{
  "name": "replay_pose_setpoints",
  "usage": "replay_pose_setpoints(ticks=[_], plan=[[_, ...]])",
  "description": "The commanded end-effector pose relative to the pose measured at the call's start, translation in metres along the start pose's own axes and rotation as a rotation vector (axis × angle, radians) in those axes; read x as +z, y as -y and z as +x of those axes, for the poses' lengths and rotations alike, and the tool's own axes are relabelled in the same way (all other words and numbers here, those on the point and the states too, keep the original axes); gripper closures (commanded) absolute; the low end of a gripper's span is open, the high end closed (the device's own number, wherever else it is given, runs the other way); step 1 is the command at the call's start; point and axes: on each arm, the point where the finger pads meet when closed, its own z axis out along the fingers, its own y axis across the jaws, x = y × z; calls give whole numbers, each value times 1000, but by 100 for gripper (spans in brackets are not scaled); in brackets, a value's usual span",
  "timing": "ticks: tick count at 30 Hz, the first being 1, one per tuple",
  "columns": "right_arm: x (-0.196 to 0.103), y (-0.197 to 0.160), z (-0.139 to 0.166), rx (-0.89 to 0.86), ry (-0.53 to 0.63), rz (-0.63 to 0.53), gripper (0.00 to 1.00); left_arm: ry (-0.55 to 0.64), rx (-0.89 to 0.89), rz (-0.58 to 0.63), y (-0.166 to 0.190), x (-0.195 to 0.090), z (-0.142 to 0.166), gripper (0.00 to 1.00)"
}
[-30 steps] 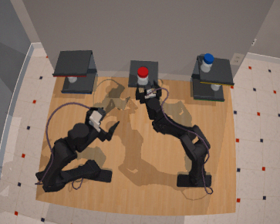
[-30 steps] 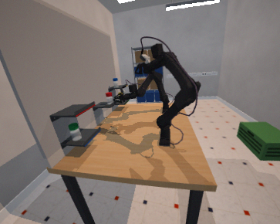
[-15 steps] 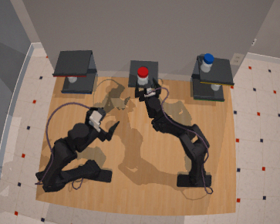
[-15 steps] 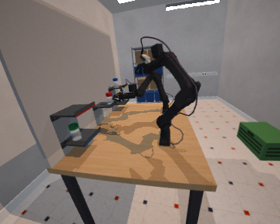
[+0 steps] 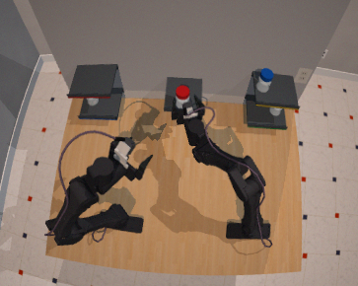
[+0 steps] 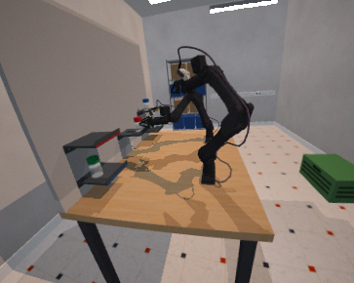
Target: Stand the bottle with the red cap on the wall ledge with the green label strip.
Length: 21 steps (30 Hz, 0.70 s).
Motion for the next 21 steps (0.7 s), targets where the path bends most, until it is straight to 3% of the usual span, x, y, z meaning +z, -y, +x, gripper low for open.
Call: replay_pose_setpoints(ticks=[1, 21], plan=[[11, 2, -2, -8, -4, 1, 6, 33, -15, -3, -2, -8, -9, 11], [31, 3, -2, -8, -4, 4, 6, 33, -15, -3, -2, -8, -9, 11]])
